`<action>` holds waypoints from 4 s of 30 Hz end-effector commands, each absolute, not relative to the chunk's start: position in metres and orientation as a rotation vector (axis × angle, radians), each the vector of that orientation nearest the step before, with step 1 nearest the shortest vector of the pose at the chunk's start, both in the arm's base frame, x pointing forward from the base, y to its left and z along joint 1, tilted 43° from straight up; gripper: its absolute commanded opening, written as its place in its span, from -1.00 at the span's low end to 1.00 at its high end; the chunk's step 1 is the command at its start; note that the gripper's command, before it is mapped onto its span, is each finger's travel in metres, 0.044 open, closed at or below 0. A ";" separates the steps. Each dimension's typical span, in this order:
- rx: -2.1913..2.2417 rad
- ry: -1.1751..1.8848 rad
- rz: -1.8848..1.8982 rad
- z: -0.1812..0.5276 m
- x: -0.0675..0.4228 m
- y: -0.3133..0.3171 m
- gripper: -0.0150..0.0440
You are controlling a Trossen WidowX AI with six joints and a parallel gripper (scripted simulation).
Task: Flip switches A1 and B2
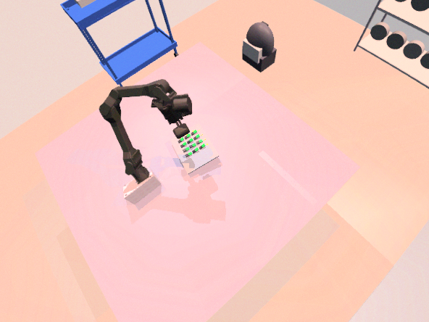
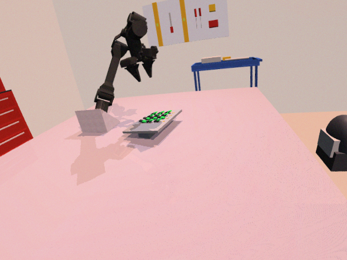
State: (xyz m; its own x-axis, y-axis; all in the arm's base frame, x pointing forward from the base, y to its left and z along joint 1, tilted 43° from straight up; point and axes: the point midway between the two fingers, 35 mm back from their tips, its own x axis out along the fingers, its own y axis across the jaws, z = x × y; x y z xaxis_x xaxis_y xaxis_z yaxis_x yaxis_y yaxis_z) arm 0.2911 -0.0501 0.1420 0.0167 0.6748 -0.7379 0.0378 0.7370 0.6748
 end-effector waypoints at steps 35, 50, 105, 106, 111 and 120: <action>0.597 1.538 0.573 0.063 0.340 0.087 -0.49; 0.597 1.538 0.573 0.053 0.340 0.096 -0.49; 0.597 1.538 0.573 0.050 0.340 0.099 -0.49; 0.597 1.538 0.573 0.050 0.340 0.099 -0.49; 0.597 1.538 0.573 0.049 0.340 0.100 -0.49; 0.597 1.538 0.573 0.048 0.340 0.101 -0.49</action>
State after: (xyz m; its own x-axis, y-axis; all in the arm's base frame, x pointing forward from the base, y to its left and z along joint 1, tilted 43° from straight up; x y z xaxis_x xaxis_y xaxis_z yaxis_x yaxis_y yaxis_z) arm 0.3415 0.0989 0.0509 -0.0305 0.6746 -0.7375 0.0228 0.7382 0.6742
